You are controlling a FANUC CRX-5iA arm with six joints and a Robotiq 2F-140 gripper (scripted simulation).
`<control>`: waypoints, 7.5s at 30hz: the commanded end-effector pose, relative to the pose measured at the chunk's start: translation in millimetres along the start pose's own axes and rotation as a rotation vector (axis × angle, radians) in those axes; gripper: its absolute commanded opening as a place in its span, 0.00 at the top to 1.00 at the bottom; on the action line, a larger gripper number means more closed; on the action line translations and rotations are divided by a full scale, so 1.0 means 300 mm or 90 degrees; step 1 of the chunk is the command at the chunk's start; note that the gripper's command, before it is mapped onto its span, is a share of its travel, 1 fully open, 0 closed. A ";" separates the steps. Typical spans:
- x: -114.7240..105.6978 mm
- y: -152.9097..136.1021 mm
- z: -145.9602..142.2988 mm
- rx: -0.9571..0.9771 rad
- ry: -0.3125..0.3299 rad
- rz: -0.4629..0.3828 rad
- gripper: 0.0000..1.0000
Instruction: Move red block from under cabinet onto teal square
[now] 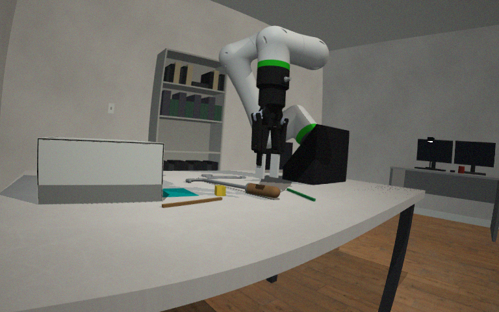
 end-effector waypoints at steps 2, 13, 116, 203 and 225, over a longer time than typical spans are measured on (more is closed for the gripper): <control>0.000 0.000 0.000 0.000 0.000 0.000 0.66; 0.017 0.000 0.000 0.000 0.000 0.000 0.66; 0.176 0.000 0.000 0.000 0.000 0.000 1.00; 0.162 0.137 0.075 -0.175 0.000 0.000 1.00; 0.162 0.302 0.166 -0.386 0.000 0.000 1.00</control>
Point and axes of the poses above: the point where the finger pads meet when closed, its own x axis out along the fingers, its own z axis across the jaws, y = z × x, the point moved 7 cm from there along -x, back along the fingers, and after that the axes turned 11 degrees about -x, right-handed, at the moved point
